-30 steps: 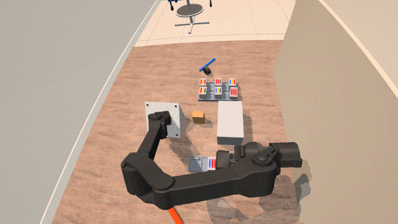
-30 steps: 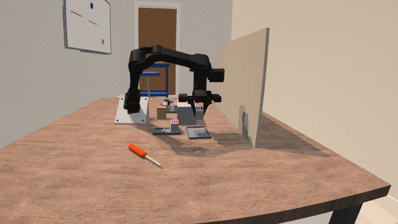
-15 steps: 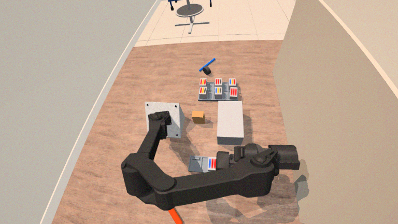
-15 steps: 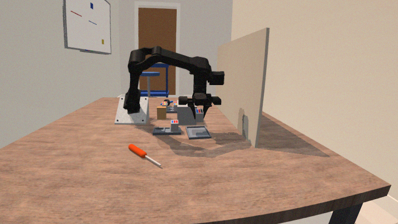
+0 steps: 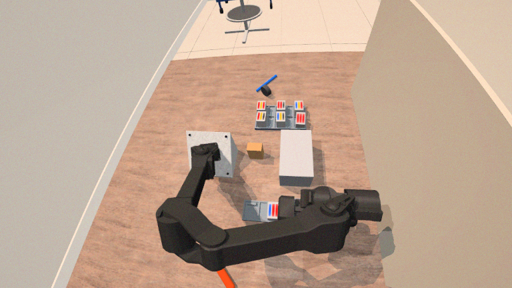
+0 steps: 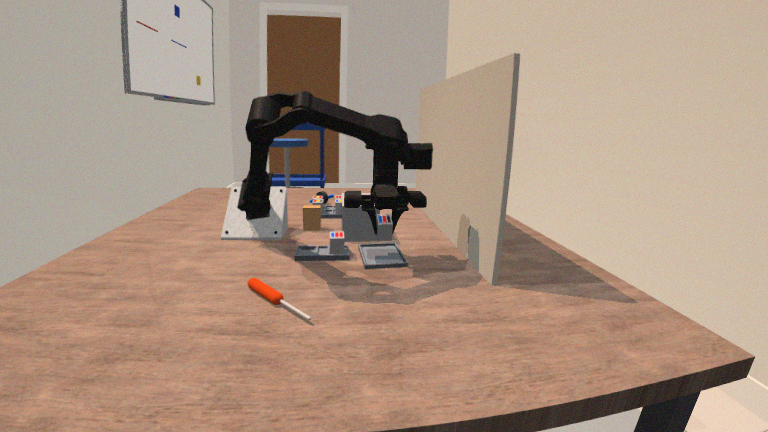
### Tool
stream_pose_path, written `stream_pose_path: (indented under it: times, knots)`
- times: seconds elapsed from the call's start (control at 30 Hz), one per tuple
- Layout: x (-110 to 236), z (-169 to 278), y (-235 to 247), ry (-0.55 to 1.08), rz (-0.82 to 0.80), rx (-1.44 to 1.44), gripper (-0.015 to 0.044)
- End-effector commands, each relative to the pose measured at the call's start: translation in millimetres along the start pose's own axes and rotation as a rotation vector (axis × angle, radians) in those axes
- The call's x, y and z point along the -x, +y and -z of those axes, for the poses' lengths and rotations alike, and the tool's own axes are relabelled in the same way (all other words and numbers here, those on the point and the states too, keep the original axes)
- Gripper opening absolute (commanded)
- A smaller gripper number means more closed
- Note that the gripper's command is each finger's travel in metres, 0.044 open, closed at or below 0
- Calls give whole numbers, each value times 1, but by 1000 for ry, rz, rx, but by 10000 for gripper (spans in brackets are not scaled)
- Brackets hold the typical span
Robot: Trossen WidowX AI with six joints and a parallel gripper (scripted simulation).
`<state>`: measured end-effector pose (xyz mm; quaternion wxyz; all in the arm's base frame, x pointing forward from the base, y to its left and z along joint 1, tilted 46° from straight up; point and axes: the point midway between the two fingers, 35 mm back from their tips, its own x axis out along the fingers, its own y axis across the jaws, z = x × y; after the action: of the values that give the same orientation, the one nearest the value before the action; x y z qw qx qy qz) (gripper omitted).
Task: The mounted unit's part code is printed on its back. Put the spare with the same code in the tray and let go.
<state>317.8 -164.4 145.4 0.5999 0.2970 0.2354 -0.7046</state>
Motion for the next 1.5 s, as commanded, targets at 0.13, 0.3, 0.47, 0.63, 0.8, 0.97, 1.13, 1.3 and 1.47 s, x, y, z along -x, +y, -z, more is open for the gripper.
stream_pose_path:
  times: [0.13, 0.3, 0.47, 0.63, 0.8, 0.97, 1.13, 1.3, 1.47]
  knots:
    - [-8, -1, -2, -6, 3, 6, 0]
    - [-12, -1, -2, -6, 3, 6, 0]
    - [-16, -1, -2, -7, 3, 6, 0]
    - [-20, -1, -3, -8, 3, 6, 0]
    - [-24, -1, -3, -9, 3, 6, 0]
    - [-28, -2, -4, -9, 3, 6, 0]
    - [-32, -2, -4, -10, 3, 6, 0]
    - [-34, -2, -5, -11, 3, 6, 0]
    - [-31, -1, -3, -6, 0, 0, 131]
